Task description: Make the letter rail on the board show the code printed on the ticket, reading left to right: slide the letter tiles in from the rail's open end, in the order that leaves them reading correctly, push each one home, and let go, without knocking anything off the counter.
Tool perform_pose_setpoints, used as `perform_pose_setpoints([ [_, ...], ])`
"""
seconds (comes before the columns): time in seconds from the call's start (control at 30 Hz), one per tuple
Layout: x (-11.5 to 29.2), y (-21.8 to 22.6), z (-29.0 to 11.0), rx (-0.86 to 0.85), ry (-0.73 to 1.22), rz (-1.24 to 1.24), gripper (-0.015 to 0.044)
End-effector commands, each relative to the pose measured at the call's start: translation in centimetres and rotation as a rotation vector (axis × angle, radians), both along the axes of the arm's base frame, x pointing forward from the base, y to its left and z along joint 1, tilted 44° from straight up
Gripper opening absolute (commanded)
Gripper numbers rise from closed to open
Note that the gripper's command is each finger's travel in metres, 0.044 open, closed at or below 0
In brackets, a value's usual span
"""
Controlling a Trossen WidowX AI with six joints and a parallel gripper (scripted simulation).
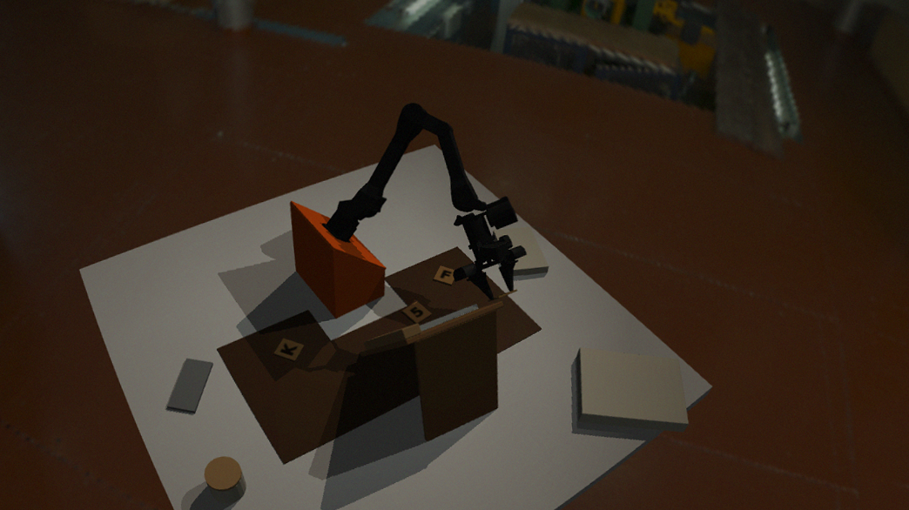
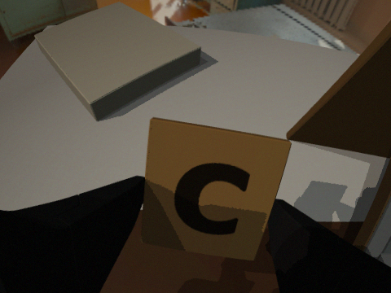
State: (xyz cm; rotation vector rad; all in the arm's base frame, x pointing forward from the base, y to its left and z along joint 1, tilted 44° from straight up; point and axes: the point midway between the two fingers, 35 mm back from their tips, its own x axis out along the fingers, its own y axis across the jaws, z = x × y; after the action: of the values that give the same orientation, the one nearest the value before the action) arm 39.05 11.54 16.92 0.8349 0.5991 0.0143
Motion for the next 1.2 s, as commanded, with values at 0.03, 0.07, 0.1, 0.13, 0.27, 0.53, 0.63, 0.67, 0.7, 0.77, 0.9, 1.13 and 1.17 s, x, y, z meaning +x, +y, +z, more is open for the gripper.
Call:
perform_pose_setpoints([
  [0.03,0.1,-0.1,0.1,-0.01,-0.006,-0.001,0.0],
  [0.07,0.1,-0.1,0.1,-0.01,-0.006,-0.001,0.0],
  [0.1,0.1,-0.1,0.1,-0.01,-0.006,-0.001,0.0],
  [0.13,0.1,-0.1,0.0,-0.01,-0.006,-0.001,0.0],
  [0.27,0.0,-0.2,-0.1,-0.01,-0.006,-0.001,0.0],
  [0.53,-0.1,-0.4,-0.5,-0.011,-0.006,-0.001,0.0],
  [0.63,-0.2,-0.5,-0.6,-0.011,-0.006,-0.001,0.0],
  [0.67,-0.2,-0.5,-0.6,-0.011,-0.006,-0.001,0.0],
  [0.7,-0.2,-0.5,-0.7,-0.011,-0.006,-0.001,0.0],
  [0.77,-0.2,-0.6,-0.8,-0.011,-0.006,-0.001,0.0],
  [0.9,-0.3,-0.7,-0.9,-0.011,-0.006,-0.001,0.0],
  [1.13,-0.4,-0.9,-1.2,-0.011,-0.006,-0.001,0.0],
  [1.17,-0.4,-1.0,-1.3,-0.011,-0.005,-0.001,0.0],
])
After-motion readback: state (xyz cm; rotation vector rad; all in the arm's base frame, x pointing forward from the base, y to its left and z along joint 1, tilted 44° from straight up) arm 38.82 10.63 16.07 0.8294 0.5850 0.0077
